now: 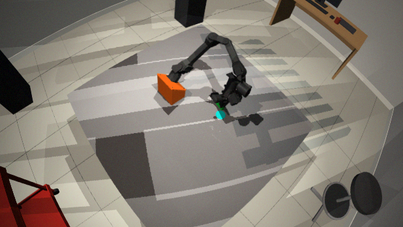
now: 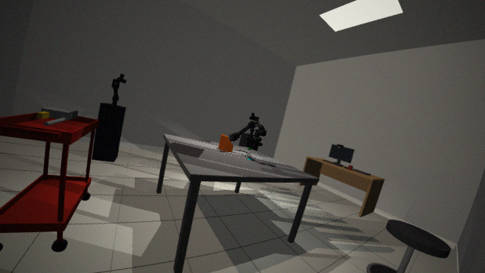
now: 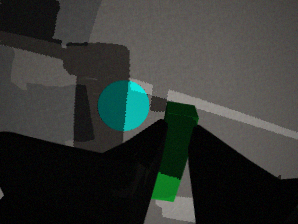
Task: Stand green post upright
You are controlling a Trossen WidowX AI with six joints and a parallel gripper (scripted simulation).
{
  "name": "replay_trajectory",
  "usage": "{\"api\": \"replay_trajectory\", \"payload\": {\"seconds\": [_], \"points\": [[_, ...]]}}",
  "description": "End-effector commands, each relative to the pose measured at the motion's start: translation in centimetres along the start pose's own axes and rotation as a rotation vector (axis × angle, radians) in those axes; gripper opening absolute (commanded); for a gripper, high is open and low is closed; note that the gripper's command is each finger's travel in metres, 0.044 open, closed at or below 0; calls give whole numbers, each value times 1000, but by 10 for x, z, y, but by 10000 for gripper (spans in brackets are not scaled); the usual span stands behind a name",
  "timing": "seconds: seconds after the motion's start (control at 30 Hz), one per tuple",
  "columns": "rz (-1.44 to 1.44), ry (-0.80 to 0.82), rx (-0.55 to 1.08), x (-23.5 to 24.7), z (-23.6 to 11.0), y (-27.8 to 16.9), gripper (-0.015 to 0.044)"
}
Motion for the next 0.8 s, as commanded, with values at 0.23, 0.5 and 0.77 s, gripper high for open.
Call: {"api": "replay_trajectory", "payload": {"seconds": [0.23,0.5,0.77], "points": [[-5,-55,-48,-1,6,-3,23],[-12,-89,-89,-1,9,-3,23],[-17,-121,-132,-1,12,-2,23]]}}
Point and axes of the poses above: the point midway between the two fingers, 35 mm back from their tips, its own z axis out along the fingers, its own x axis across the jaws, y = z × x, the point moved 1 cm from there along -z, back along the fingers, and after that the axes turned 10 degrees about -z, right-handed, at the moved point
